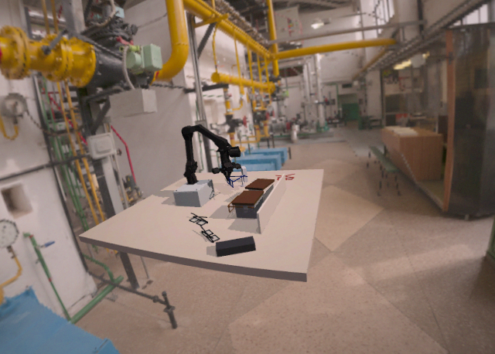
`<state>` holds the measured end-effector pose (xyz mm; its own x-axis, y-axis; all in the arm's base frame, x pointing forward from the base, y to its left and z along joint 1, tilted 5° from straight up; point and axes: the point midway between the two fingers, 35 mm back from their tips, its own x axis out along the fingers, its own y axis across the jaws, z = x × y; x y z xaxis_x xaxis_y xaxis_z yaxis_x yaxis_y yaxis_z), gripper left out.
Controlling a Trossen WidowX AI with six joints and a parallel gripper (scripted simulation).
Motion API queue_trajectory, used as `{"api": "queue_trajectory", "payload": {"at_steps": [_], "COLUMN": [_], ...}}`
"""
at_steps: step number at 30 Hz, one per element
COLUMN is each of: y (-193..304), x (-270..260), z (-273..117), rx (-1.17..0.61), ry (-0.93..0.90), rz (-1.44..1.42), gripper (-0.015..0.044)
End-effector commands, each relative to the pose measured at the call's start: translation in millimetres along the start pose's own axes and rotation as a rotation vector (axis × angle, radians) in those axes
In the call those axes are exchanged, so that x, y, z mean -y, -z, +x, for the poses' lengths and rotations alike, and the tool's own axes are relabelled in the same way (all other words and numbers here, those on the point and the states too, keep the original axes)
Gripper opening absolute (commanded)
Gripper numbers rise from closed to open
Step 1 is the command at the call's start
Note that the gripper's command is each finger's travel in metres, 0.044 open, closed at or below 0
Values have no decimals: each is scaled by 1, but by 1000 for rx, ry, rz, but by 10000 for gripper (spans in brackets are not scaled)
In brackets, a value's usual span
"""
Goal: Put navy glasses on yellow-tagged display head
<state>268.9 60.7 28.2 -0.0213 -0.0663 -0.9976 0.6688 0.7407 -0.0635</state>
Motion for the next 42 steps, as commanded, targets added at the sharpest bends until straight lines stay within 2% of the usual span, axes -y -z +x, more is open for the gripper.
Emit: {"api": "queue_trajectory", "payload": {"at_steps": [1, 23, 42], "y": [7, 103, 212], "x": [-9, -79, -105], "z": [-4, -9, -8], "rx": [-1, -12, -21], "ry": [-9, -20, -17], "rz": [3, 3, 2], "gripper": [0, 0, 0]}}
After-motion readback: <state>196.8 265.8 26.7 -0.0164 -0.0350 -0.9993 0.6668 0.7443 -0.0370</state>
